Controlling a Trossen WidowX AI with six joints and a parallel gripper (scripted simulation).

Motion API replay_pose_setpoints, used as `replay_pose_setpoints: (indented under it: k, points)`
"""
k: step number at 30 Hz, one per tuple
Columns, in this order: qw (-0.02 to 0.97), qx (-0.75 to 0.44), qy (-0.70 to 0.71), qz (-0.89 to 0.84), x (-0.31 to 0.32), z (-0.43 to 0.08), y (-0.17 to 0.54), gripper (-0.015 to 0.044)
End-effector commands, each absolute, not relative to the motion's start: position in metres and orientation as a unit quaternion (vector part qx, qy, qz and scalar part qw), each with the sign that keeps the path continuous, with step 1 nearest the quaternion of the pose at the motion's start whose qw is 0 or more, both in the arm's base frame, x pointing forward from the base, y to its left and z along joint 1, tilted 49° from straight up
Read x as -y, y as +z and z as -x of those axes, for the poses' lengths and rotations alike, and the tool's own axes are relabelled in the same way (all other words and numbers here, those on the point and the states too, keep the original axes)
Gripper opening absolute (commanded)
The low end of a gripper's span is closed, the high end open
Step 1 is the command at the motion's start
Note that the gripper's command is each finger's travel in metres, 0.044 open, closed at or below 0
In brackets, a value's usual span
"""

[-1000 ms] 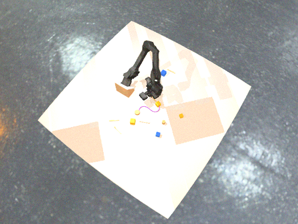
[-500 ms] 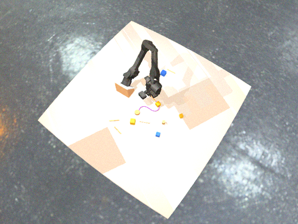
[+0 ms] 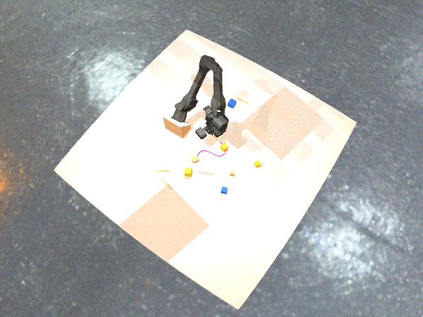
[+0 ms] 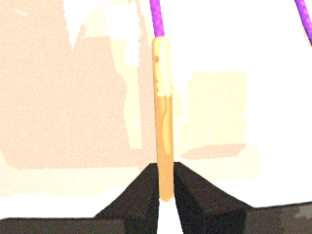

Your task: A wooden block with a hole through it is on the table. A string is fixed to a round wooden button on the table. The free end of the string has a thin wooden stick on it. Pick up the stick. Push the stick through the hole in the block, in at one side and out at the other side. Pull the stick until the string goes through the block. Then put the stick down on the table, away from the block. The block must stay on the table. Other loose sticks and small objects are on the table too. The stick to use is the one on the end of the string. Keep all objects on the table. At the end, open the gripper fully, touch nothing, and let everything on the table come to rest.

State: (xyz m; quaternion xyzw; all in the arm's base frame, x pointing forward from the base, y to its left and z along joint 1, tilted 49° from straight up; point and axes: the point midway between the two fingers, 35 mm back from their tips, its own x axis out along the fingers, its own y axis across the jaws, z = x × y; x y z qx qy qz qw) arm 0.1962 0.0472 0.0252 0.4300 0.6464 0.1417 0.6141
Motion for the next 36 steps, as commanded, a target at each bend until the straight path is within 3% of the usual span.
replay_pose_setpoints:
  k: [1,36]
  points:
    - [0.610,-0.650,0.141,-0.431,-0.050,-0.189,0.025,0.0000]
    - [0.597,-0.653,0.125,-0.450,-0.070,-0.174,0.033,0.0000]
